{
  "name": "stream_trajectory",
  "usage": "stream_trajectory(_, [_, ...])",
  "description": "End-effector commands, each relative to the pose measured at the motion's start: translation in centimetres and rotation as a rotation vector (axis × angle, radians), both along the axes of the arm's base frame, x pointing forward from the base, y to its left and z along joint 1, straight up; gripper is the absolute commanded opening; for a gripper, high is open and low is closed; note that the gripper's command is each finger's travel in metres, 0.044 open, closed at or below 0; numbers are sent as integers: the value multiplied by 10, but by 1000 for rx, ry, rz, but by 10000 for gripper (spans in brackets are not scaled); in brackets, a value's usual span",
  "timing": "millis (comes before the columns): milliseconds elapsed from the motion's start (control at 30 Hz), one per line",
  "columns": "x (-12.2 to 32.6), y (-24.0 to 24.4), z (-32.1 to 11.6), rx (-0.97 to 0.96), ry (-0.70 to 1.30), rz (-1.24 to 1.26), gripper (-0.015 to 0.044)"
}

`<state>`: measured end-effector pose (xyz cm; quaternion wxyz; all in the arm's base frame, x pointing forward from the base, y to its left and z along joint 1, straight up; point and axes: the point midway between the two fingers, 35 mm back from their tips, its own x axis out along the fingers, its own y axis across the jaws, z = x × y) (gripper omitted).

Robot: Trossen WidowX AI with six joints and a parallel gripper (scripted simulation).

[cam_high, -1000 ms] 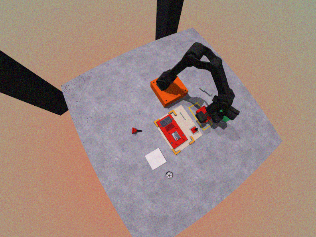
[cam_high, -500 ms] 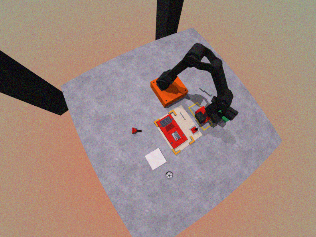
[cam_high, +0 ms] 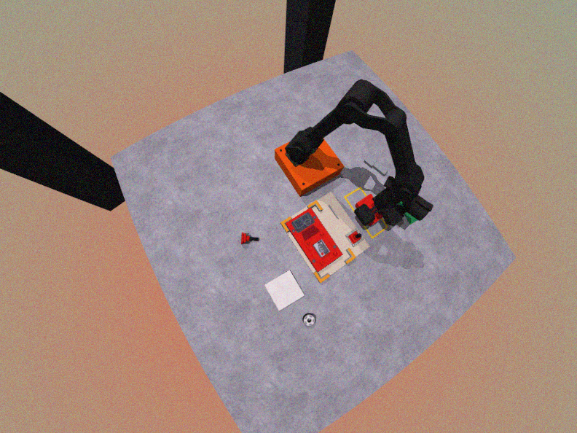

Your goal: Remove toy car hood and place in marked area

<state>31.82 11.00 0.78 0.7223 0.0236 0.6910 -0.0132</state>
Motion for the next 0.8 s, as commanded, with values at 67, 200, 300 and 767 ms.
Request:
stream_trajectory(67, [-1, -1, -3, -4, 3, -6, 0])
stream_trajectory(200, [-1, -1, -5, -4, 4, -6, 0])
stream_trajectory(300, [-1, -1, -6, -4, 4, -6, 0])
stream_trajectory(767, [0, -1, -13, -4, 4, -6, 0])
